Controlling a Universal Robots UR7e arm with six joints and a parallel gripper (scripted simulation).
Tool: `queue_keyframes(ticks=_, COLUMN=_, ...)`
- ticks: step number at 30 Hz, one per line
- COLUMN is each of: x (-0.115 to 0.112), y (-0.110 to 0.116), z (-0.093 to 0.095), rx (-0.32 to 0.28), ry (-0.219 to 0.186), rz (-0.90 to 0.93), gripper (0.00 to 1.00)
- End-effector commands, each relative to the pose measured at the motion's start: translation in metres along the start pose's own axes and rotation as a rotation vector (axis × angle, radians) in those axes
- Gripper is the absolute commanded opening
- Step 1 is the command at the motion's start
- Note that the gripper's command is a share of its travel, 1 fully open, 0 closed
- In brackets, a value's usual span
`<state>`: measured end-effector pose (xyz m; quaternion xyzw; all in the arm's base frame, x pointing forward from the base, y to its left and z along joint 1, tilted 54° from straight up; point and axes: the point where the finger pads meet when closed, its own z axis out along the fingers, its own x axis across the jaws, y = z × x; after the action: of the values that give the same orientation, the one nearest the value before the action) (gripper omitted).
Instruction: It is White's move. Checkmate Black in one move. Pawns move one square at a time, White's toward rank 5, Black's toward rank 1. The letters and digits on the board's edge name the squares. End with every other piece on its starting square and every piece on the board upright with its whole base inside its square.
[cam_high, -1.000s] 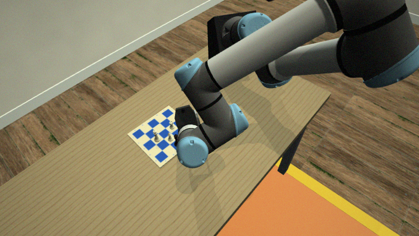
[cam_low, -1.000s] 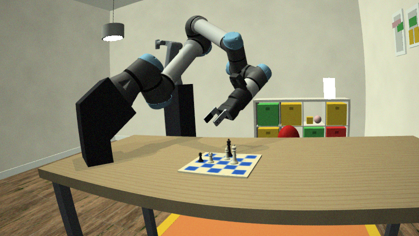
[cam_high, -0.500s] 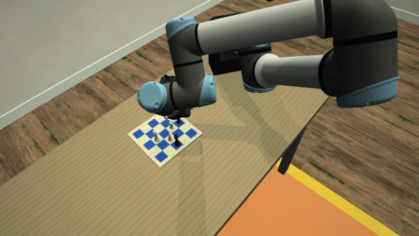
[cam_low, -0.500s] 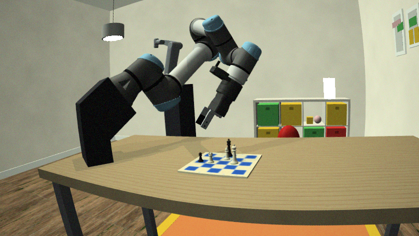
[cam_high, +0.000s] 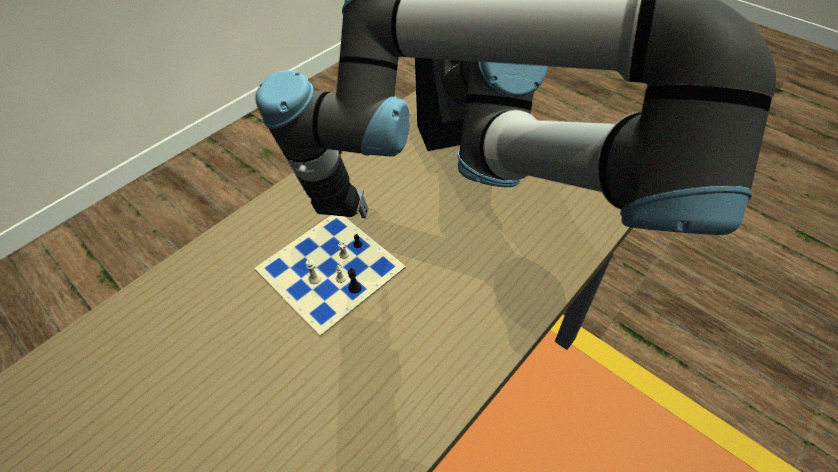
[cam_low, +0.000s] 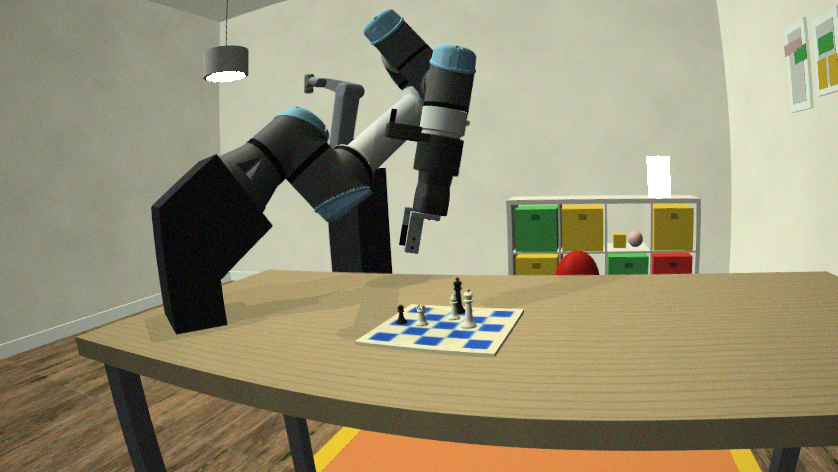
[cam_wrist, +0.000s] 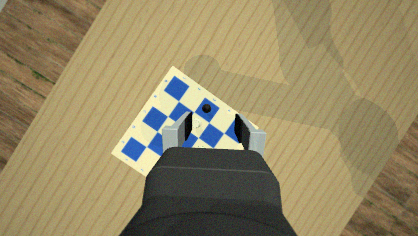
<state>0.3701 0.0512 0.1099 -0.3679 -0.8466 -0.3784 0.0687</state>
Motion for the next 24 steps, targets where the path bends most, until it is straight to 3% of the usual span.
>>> queue_keyframes(ticks=1, x=-0.013, y=0.002, z=-0.010, rx=-0.118, ry=-0.026, rz=0.040, gripper=1.00)
queue_keyframes(ticks=8, x=-0.023, y=0.003, z=-0.017, rx=-0.191, ry=-0.048, rz=0.064, gripper=1.00)
queue_keyframes(ticks=24, x=-0.025, y=0.004, z=-0.019, rx=-0.210, ry=-0.054, rz=0.070, gripper=1.00)
